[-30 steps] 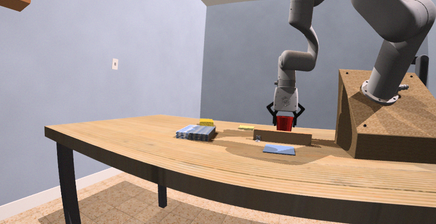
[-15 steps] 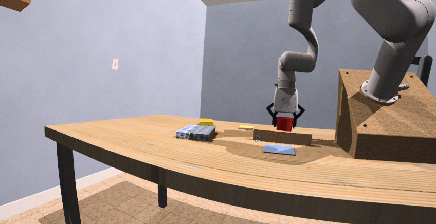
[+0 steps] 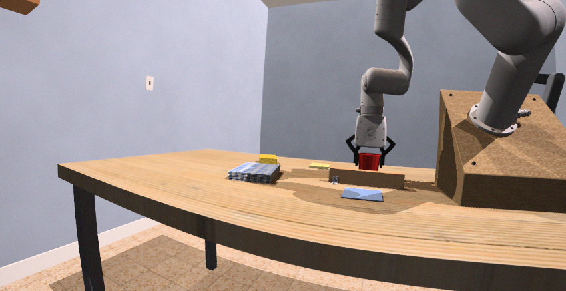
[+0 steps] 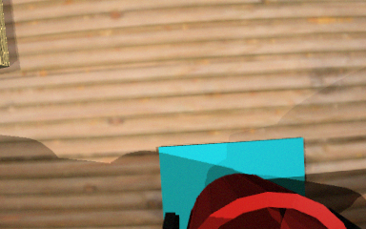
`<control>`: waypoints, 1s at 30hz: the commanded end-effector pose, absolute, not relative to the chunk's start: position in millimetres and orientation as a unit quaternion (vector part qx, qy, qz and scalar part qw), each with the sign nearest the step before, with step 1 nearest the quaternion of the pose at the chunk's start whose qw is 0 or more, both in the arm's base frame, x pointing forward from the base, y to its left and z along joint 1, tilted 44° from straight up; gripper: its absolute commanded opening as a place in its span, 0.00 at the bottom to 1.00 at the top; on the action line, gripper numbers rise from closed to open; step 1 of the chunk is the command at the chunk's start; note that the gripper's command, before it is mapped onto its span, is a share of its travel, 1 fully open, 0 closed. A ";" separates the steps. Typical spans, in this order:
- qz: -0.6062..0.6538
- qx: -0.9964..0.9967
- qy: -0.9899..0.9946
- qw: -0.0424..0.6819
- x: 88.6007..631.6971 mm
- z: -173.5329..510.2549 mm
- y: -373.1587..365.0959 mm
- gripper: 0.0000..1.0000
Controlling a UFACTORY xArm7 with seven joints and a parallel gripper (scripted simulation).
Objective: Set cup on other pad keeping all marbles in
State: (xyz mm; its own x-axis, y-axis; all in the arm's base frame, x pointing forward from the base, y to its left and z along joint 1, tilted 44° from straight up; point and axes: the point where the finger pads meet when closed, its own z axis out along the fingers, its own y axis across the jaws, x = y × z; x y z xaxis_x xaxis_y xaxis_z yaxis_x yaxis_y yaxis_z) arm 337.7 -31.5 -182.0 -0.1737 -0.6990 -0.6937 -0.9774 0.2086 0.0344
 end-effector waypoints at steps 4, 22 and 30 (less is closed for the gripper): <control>0.246 -0.578 0.726 0.281 338.9 -184.1 -31.5 0.85; 0.246 -0.578 0.726 0.281 339.3 -186.6 -29.2 0.85; 0.246 -0.578 0.726 0.281 339.3 -186.6 -29.2 1.00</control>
State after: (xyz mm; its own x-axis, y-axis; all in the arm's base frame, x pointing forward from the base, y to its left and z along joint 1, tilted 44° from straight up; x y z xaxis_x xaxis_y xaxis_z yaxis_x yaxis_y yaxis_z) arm 338.6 -27.2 -186.6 -0.1737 -0.6991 -0.6936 -0.9774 0.2088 0.0343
